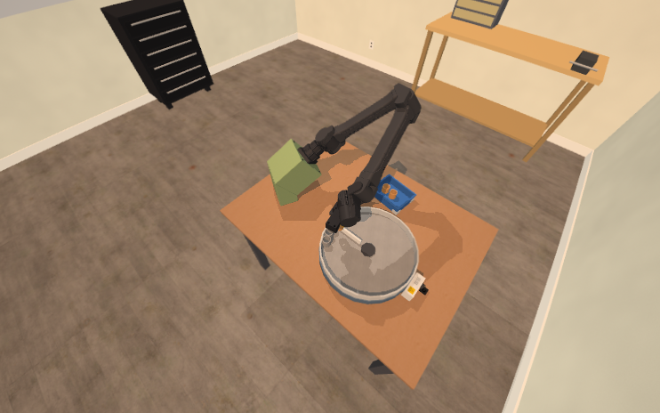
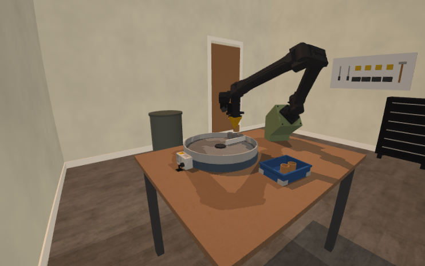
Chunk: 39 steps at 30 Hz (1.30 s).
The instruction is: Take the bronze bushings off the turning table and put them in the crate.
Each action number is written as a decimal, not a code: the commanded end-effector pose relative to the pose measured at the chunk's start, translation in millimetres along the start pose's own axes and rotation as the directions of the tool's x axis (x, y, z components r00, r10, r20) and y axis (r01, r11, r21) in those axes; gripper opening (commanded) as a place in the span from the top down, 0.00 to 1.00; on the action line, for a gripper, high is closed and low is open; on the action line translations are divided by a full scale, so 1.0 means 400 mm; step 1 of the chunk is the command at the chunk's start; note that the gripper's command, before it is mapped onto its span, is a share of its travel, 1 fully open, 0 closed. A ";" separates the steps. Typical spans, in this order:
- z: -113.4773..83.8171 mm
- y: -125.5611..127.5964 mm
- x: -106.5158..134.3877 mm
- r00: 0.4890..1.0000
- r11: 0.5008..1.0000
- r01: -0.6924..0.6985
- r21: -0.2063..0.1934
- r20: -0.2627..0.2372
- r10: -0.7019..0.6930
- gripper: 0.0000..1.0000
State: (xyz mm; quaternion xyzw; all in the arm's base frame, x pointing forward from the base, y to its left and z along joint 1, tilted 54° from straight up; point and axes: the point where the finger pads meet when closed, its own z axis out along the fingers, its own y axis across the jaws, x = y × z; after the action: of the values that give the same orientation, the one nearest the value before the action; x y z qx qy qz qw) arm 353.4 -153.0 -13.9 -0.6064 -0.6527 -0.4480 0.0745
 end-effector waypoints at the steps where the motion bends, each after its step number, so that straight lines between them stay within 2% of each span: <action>1: -0.057 0.036 -0.026 0.998 0.999 0.044 -0.026 0.035 -0.043 1.00; 4: -0.024 0.015 -0.009 0.999 0.999 0.033 -0.003 0.007 -0.032 1.00; 39: -0.026 0.016 -0.007 1.000 1.000 0.027 -0.005 0.008 -0.027 1.00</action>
State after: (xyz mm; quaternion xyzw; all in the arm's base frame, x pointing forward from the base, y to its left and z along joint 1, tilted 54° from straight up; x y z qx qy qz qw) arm 351.4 -155.7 -11.3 -0.5999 -0.6581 -0.4494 0.0709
